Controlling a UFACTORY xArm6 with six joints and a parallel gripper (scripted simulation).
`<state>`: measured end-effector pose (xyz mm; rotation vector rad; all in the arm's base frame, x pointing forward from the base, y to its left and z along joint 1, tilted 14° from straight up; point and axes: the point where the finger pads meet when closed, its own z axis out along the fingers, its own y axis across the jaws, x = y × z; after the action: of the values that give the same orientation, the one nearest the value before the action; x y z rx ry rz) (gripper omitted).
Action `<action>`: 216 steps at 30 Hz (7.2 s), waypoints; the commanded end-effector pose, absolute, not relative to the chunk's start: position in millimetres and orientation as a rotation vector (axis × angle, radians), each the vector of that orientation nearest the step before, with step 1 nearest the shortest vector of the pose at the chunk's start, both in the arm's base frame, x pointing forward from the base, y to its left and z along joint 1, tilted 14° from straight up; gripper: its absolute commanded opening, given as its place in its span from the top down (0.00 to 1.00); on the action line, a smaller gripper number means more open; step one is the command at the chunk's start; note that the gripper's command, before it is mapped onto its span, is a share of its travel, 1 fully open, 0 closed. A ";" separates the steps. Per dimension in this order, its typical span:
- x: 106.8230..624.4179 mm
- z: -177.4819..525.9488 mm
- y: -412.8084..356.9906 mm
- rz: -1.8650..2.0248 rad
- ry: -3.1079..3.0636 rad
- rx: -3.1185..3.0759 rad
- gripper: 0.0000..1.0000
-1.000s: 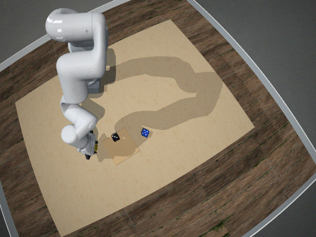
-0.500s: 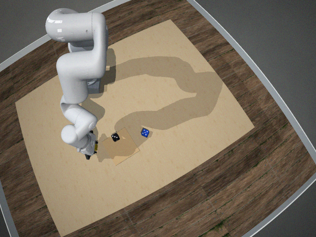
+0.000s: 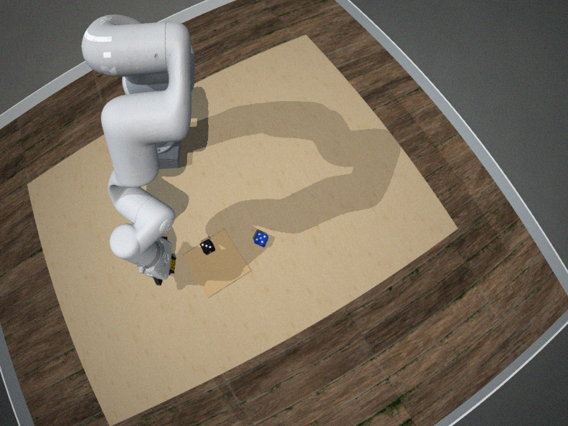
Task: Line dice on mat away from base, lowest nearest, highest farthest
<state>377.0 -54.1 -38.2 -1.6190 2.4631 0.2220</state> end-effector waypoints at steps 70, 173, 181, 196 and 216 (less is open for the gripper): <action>378.1 65.0 -59.8 0.238 2.586 -1.433 0.73; 410.5 2.5 69.0 0.334 3.020 -0.241 0.73; 410.5 2.5 69.0 0.334 3.020 -0.241 0.73; 410.5 2.5 69.0 0.334 3.020 -0.241 0.73; 411.4 2.9 70.5 0.334 3.020 -0.241 0.73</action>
<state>410.0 70.4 1.8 -0.2418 3.0232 0.3348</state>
